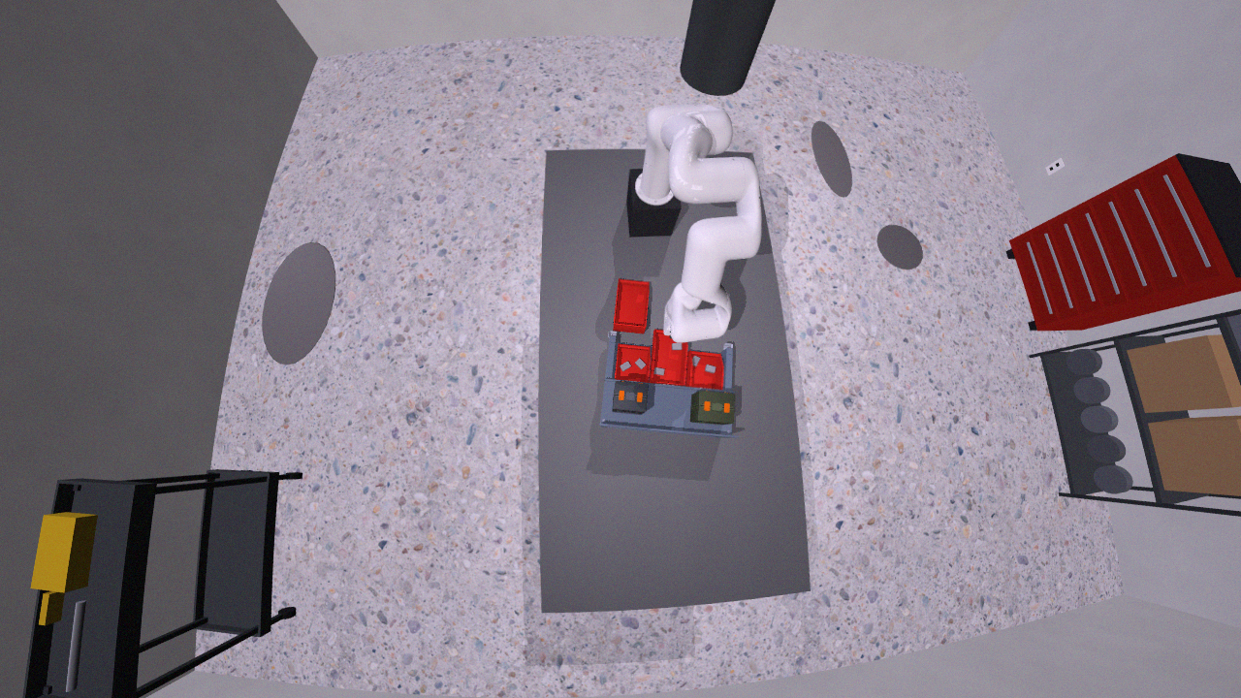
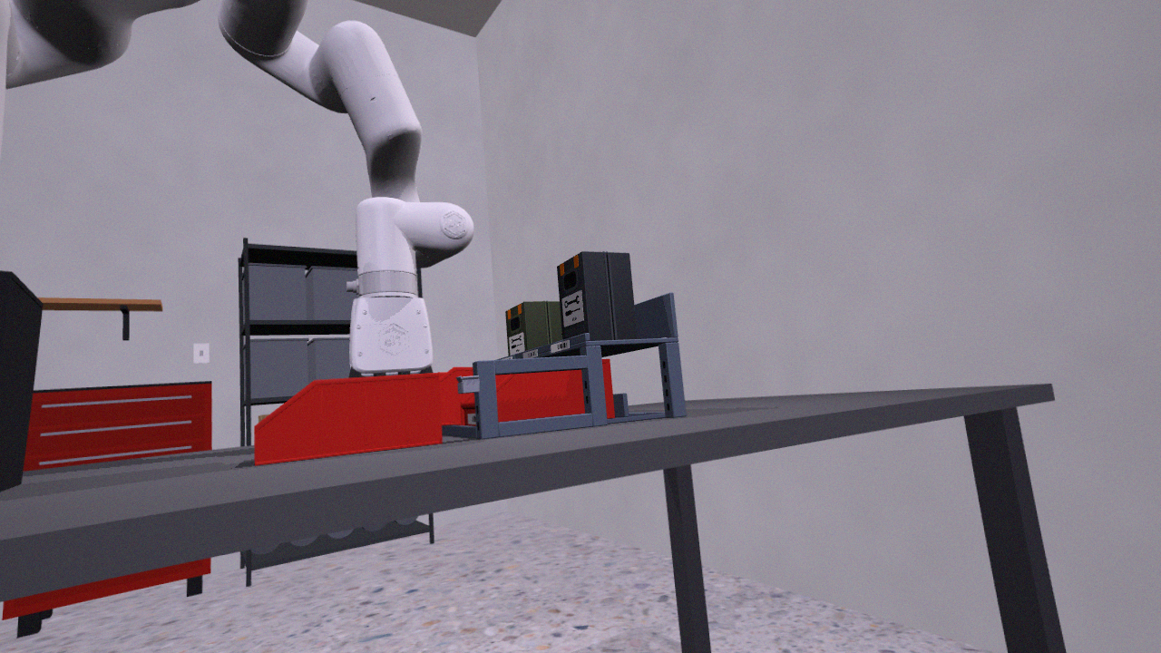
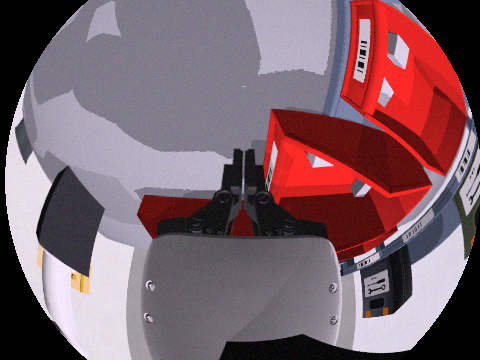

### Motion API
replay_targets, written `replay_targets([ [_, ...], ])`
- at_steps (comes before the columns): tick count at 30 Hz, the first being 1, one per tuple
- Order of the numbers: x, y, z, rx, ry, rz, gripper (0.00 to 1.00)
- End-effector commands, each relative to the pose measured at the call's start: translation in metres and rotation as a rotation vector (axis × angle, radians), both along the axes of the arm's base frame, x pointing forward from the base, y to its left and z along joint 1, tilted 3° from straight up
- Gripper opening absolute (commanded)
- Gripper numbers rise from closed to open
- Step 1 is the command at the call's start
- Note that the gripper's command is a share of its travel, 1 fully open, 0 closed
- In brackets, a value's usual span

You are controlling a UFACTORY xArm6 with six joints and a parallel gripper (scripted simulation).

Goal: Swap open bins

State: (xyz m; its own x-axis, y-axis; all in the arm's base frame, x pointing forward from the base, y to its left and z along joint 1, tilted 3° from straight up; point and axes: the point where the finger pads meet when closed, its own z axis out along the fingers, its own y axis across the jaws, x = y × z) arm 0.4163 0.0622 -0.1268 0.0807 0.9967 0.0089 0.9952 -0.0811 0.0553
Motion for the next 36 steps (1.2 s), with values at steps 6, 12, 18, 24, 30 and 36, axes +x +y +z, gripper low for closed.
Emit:
replay_targets([
  [6,0.0068,-0.0002,0.0017,0.001,-0.002,0.0,0.0],
  [12,0.0068,-0.0002,0.0017,0.001,-0.002,0.0,0.0],
  [18,0.0069,-0.0002,0.0017,0.001,-0.002,0.0,0.0],
  [24,0.0081,-0.0003,0.0018,0.001,-0.002,0.0,0.0],
  [30,0.0101,-0.0005,0.0019,0.001,-0.002,0.0,0.0],
  [36,0.0151,-0.0009,0.0022,0.001,-0.002,0.0,0.0],
])
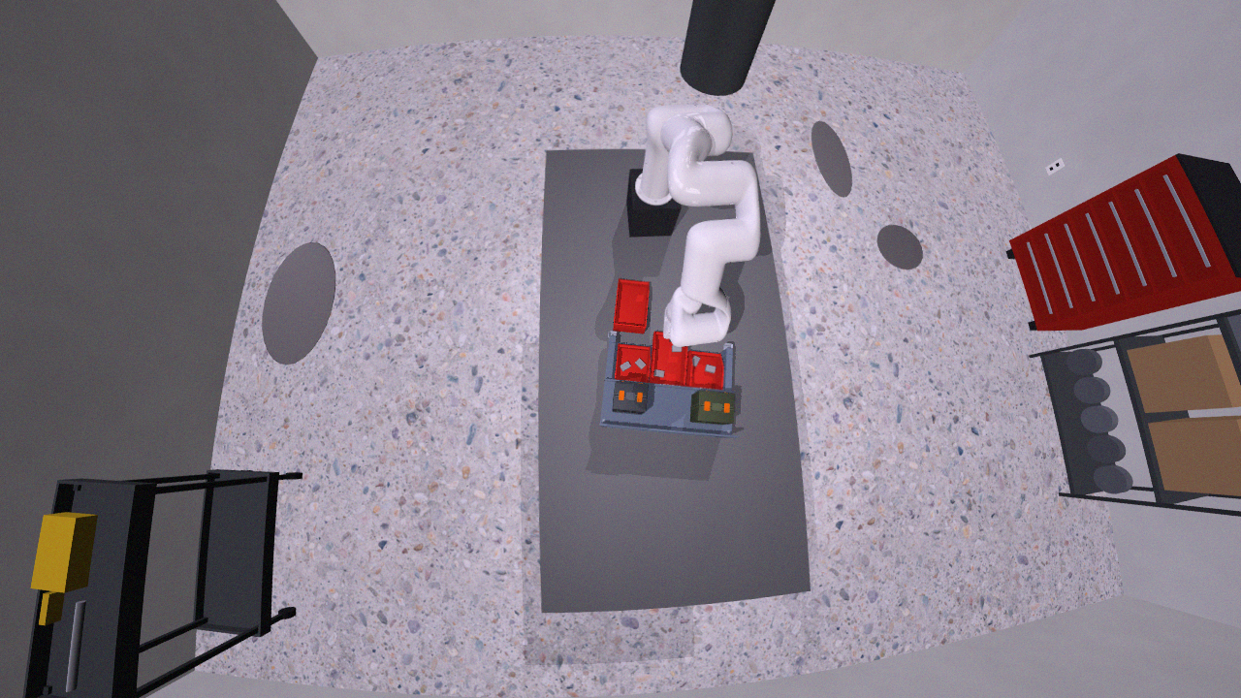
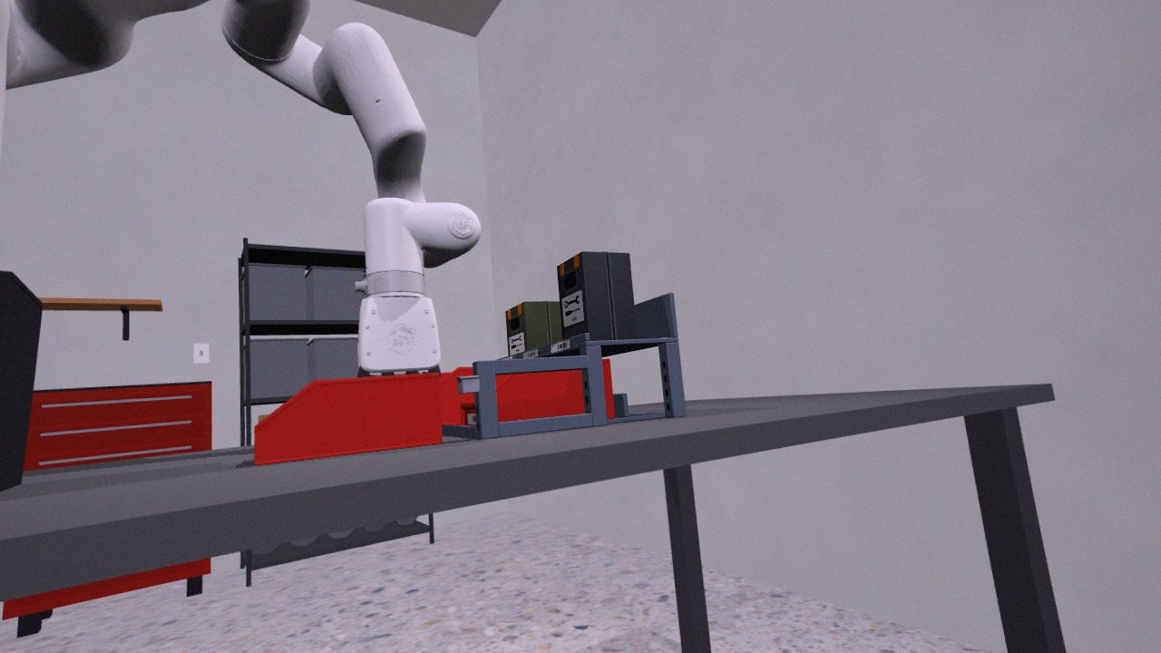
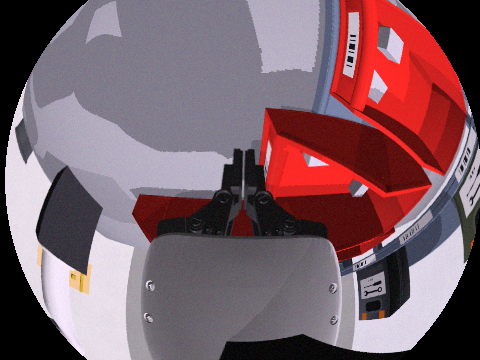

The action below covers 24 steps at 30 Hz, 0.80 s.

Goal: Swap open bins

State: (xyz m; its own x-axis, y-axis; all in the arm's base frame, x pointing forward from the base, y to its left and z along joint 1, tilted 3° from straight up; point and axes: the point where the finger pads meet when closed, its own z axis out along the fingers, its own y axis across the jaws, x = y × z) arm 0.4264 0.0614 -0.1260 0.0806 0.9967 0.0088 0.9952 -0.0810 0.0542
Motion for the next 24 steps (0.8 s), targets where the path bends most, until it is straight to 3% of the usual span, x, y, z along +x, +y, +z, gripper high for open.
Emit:
replay_targets([
  [1,0.006,0.0,0.001,0.001,-0.003,0.0,0.0],
  [24,0.033,-0.002,0.003,0.001,-0.003,0.0,0.0],
])
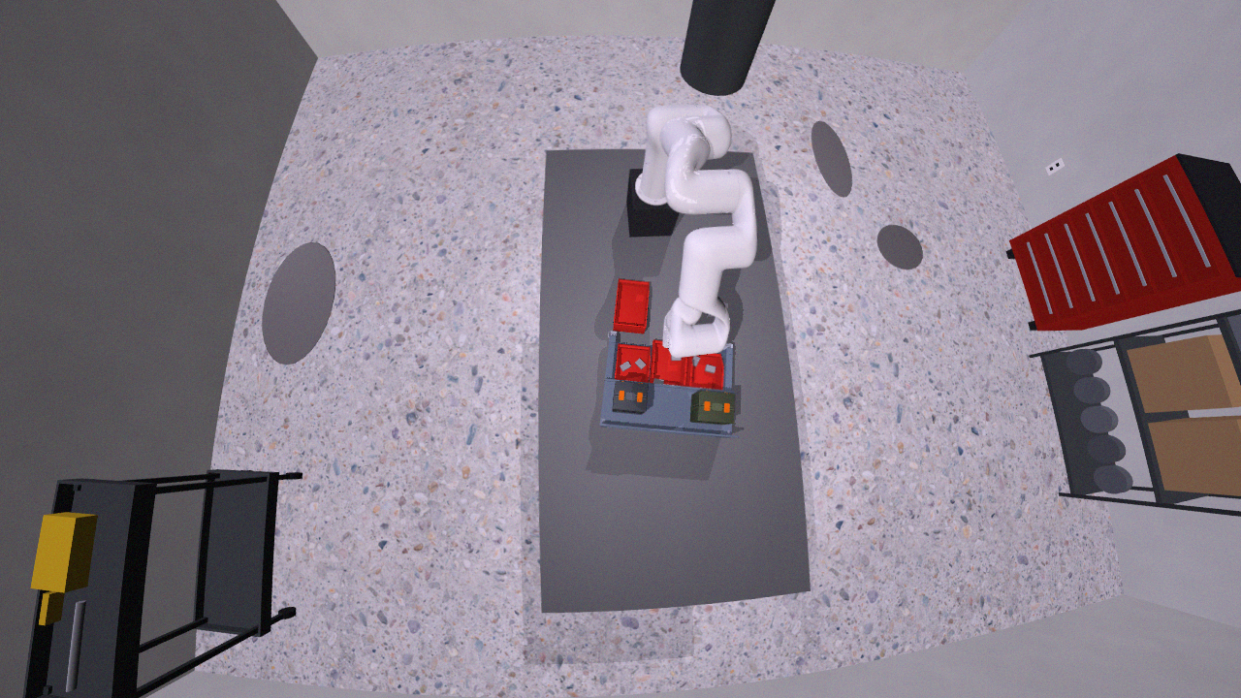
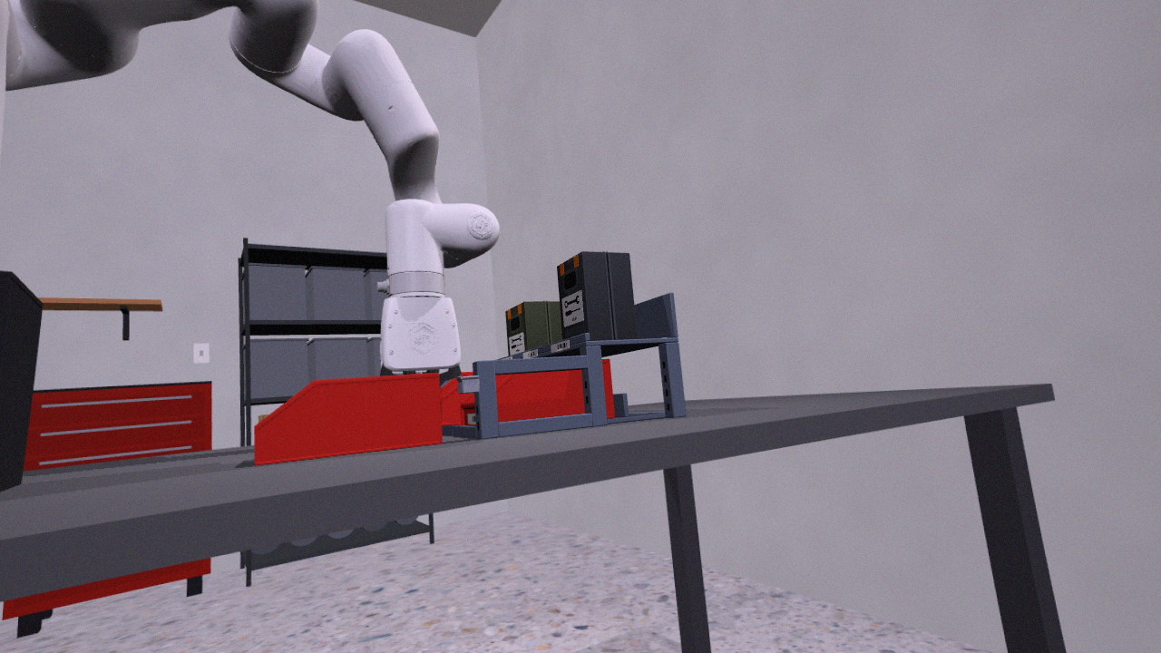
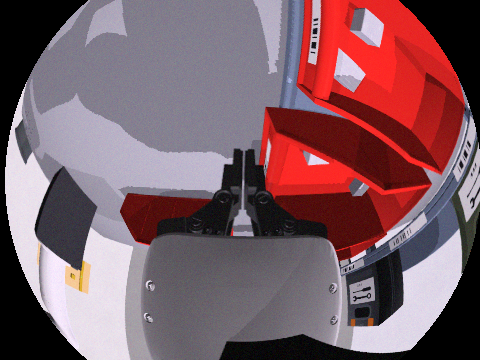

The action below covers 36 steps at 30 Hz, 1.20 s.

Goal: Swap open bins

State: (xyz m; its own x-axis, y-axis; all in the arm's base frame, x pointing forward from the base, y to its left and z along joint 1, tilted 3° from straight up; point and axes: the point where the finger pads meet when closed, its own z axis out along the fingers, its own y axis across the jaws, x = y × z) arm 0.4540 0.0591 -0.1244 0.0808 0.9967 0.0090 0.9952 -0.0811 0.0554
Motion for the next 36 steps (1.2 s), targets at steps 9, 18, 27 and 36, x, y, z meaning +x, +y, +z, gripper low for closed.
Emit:
replay_targets([
  [9,0.018,-0.001,0.002,0.0,-0.002,0.0,0.0],
  [18,0.025,-0.002,0.003,0.0,-0.002,0.0,0.0],
  [27,0.03,-0.002,0.003,0.0,-0.002,0.0,0.0],
  [36,0.031,-0.002,0.003,0.0,-0.002,0.0,0.0],
])
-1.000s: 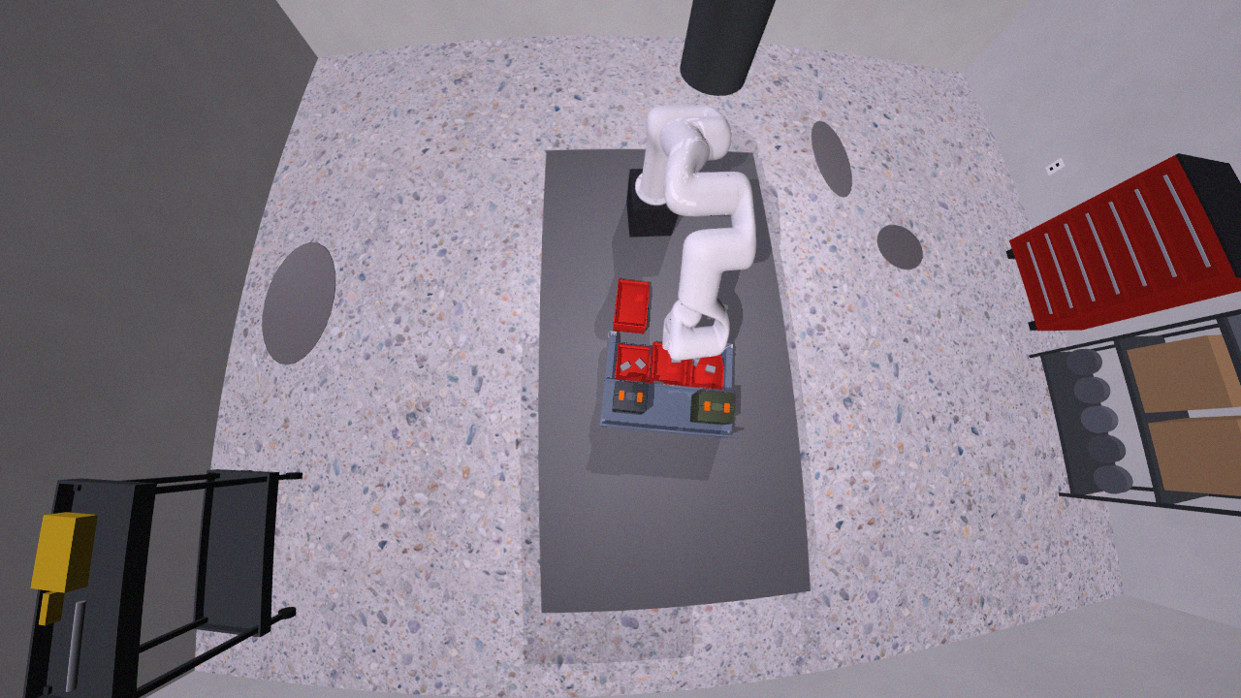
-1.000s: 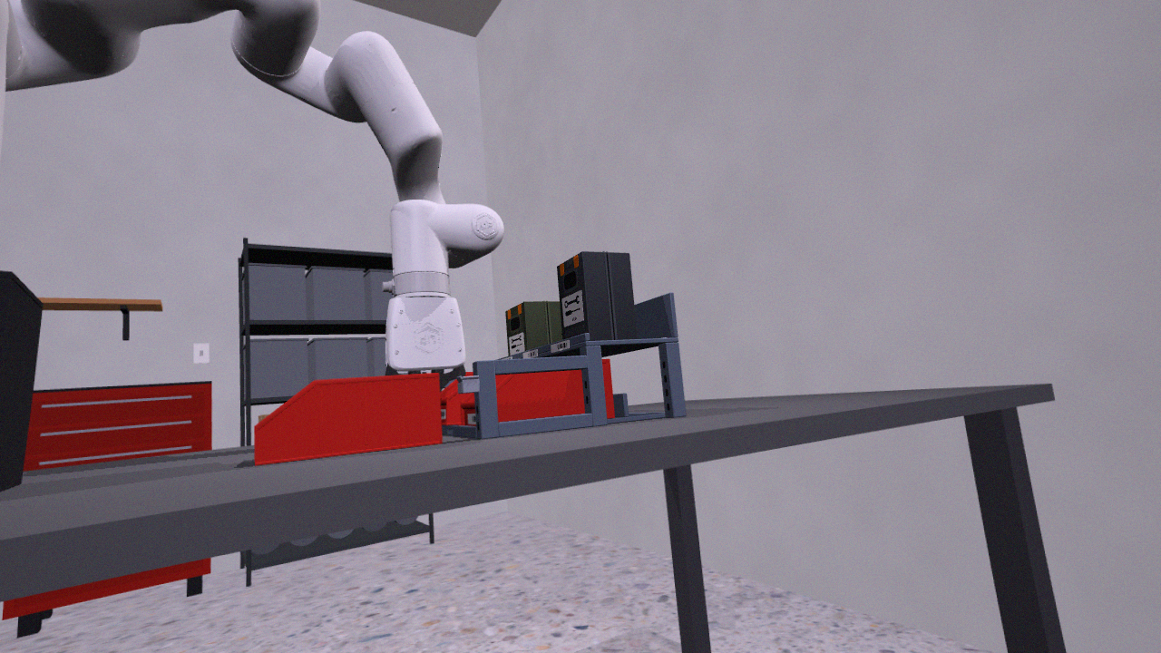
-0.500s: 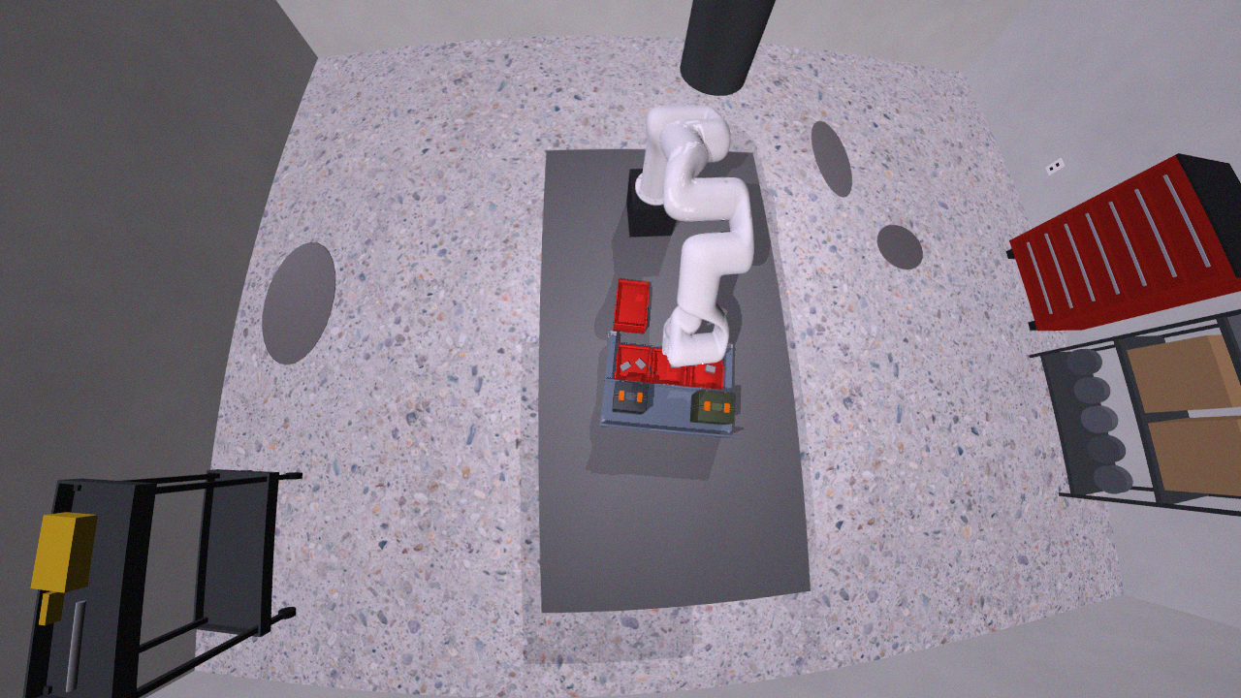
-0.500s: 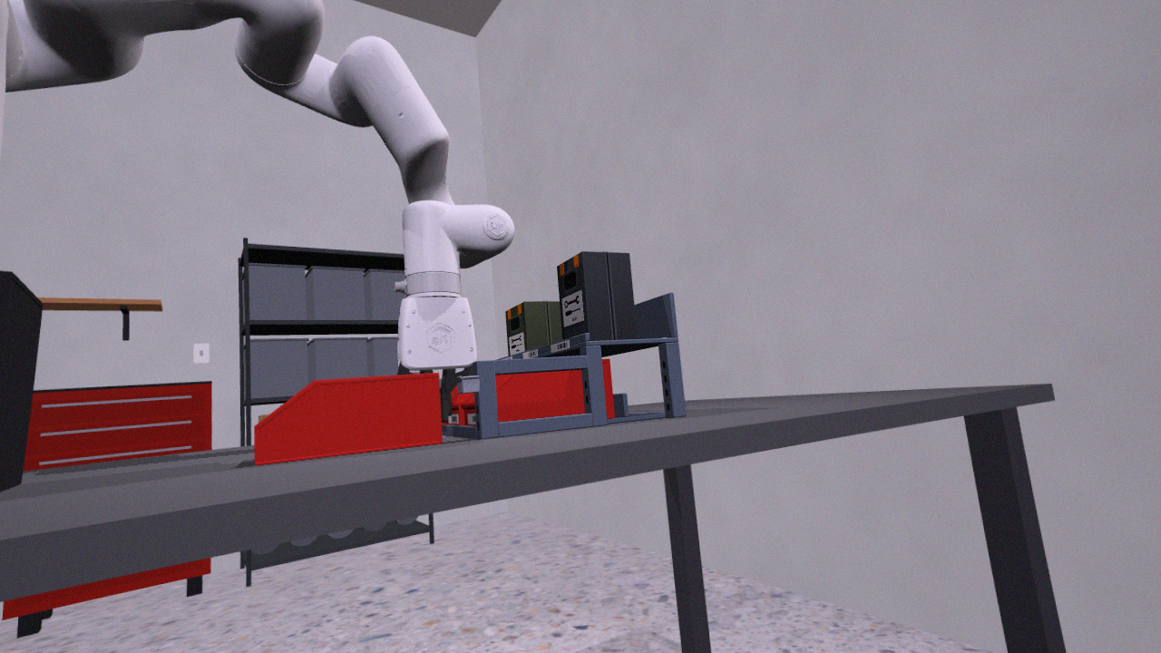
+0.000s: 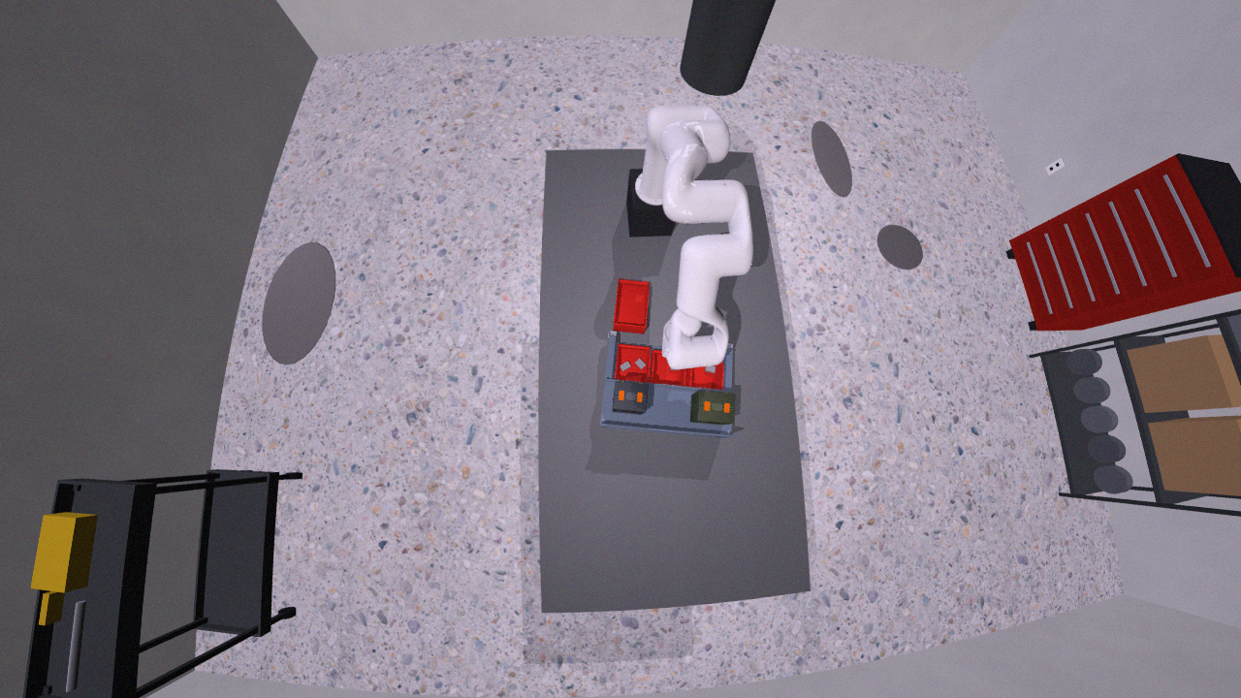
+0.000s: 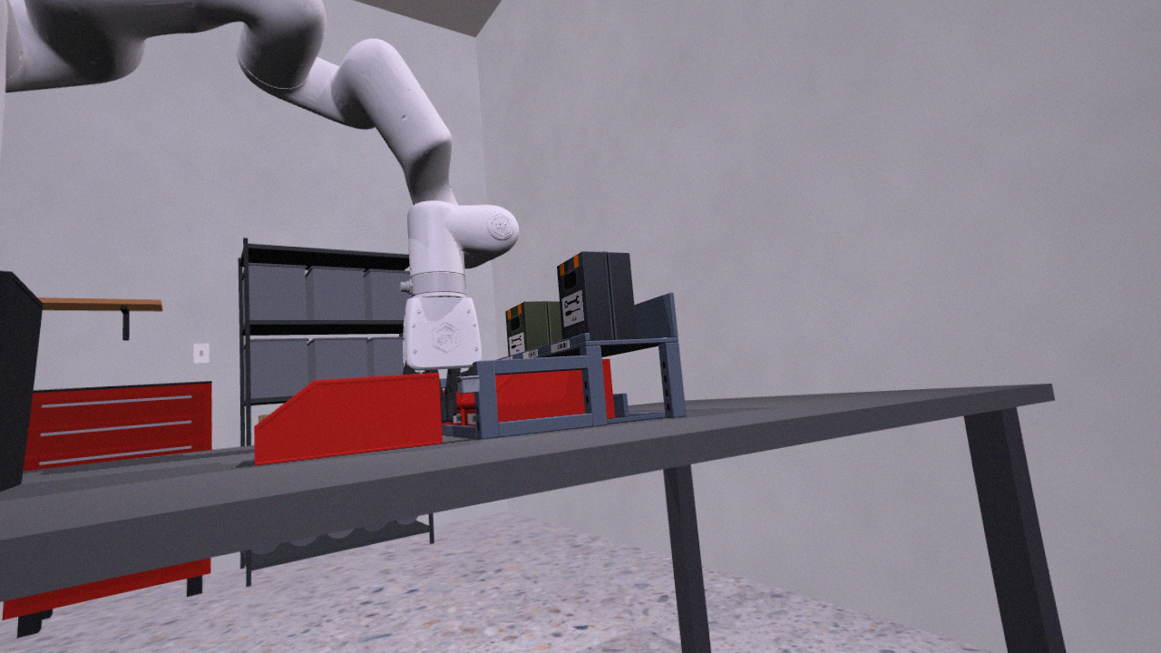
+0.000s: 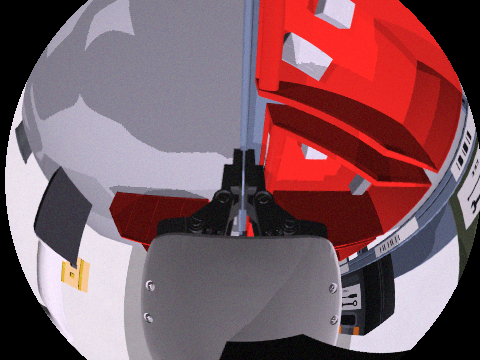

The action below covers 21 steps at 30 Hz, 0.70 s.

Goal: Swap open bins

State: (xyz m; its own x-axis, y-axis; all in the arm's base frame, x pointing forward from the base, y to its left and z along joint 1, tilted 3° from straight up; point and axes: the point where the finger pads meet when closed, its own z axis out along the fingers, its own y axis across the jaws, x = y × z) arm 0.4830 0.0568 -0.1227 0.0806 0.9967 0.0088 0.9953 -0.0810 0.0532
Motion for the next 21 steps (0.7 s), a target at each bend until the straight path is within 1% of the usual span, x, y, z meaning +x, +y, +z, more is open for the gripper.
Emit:
replay_targets([
  [1,0.0023,0.0001,0.0015,0.0,-0.004,0.0,0.0],
  [21,0.0011,0.0002,0.0026,0.0,-0.004,0.0,0.0],
])
